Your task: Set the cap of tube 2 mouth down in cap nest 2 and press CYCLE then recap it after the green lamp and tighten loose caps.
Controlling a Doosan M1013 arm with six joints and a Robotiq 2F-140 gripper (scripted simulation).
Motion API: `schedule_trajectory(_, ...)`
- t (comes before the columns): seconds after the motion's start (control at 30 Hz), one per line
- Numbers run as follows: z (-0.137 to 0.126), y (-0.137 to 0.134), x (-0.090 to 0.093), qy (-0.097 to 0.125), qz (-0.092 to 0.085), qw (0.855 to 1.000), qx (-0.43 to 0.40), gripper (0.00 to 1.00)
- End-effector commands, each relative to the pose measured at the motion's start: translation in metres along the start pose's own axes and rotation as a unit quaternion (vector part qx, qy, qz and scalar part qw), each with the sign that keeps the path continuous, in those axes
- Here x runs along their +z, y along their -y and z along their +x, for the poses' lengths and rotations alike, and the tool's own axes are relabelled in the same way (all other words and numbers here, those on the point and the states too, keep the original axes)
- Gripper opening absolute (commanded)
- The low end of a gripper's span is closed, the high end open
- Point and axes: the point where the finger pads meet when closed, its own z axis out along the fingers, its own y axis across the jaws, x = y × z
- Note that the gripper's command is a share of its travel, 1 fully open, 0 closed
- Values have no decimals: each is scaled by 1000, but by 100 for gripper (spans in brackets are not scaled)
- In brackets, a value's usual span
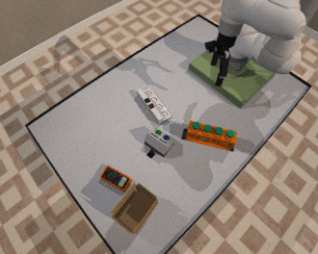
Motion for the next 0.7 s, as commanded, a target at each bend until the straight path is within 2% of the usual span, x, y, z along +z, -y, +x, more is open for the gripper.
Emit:
schedule_trajectory(0.0,0,0,0,0,0,1000,0,100)
schedule_trajectory(0.53,0,0,0,0,0,1000,0,100)
schedule_trajectory(0.57,0,0,0,0,0,1000,0,41)
schedule_trajectory(0.67,0,0,0,0,0,1000,0,41)
